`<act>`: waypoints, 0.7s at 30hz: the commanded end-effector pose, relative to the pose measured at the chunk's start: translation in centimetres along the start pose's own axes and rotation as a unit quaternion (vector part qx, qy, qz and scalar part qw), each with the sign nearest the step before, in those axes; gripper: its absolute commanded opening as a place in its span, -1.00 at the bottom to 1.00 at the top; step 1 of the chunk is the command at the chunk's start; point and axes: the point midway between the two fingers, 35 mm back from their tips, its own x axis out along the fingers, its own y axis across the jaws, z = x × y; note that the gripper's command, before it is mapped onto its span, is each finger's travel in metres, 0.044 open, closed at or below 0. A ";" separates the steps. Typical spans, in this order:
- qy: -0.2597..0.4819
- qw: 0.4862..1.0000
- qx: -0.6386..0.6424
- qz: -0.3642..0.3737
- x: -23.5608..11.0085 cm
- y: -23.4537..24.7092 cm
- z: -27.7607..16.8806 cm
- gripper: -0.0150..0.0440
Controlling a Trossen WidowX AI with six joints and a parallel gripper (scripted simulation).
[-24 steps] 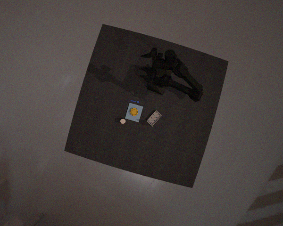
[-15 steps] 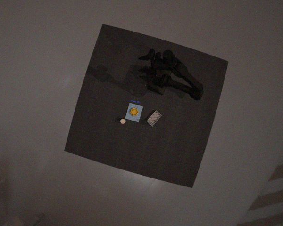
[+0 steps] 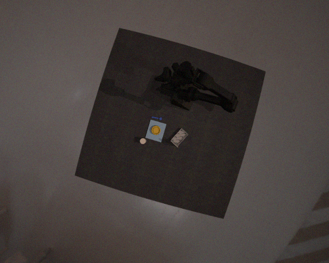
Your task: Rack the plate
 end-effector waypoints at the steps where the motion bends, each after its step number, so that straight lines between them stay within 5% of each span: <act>1: 0.015 0.998 -0.057 -0.022 0.7 -0.2 -1.1 0.86; 21: 0.107 0.920 -0.358 -0.117 3.9 -1.6 -7.2 0.86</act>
